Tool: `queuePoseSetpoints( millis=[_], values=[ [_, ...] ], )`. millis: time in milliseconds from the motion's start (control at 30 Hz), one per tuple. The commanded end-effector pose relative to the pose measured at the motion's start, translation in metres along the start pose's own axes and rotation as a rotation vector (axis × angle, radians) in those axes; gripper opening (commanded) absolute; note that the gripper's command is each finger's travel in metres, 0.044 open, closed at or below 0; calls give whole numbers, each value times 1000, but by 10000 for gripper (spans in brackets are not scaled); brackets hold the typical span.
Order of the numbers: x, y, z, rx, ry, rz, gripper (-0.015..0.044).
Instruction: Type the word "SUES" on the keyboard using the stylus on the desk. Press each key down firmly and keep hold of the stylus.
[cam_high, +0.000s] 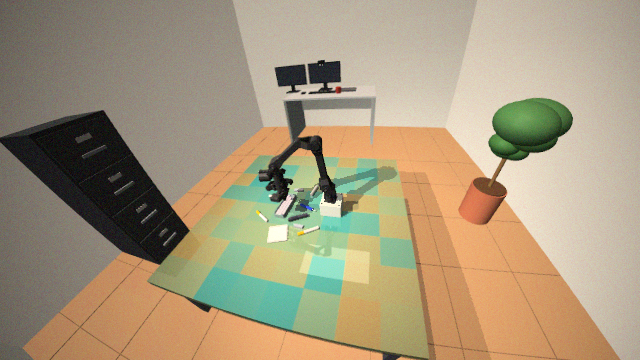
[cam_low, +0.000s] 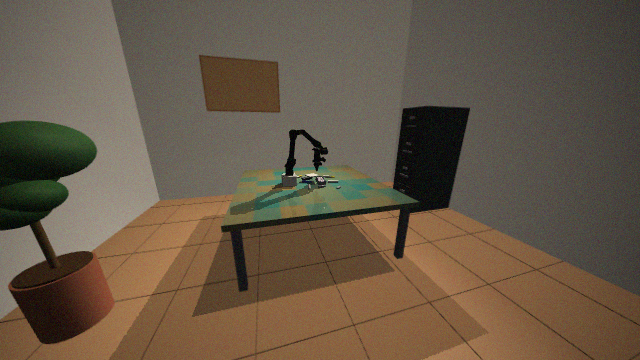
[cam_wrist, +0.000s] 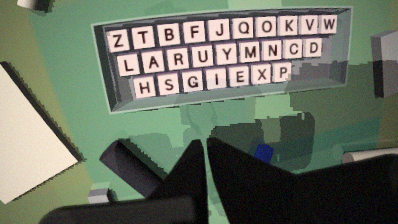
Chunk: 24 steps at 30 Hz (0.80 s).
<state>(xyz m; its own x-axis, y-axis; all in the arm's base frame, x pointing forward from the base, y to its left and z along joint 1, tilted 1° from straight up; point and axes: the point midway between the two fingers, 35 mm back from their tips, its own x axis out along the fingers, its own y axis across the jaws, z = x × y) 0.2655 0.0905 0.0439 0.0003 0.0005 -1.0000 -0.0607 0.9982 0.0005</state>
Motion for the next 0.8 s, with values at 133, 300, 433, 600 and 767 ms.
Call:
queuePoseSetpoints(
  millis=[133, 300, 433, 600, 767],
  values=[
    [0, 0, 0, 0, 0, 0, 0],
    [0, 0, 0, 0, 0, 0, 53],
    [5, -6, -8, -224, 40, 6, 150],
    [14, -18, -24, -673, 113, 49, 150],
    [21, -28, -40, -1118, 166, 133, 150]
  ],
)
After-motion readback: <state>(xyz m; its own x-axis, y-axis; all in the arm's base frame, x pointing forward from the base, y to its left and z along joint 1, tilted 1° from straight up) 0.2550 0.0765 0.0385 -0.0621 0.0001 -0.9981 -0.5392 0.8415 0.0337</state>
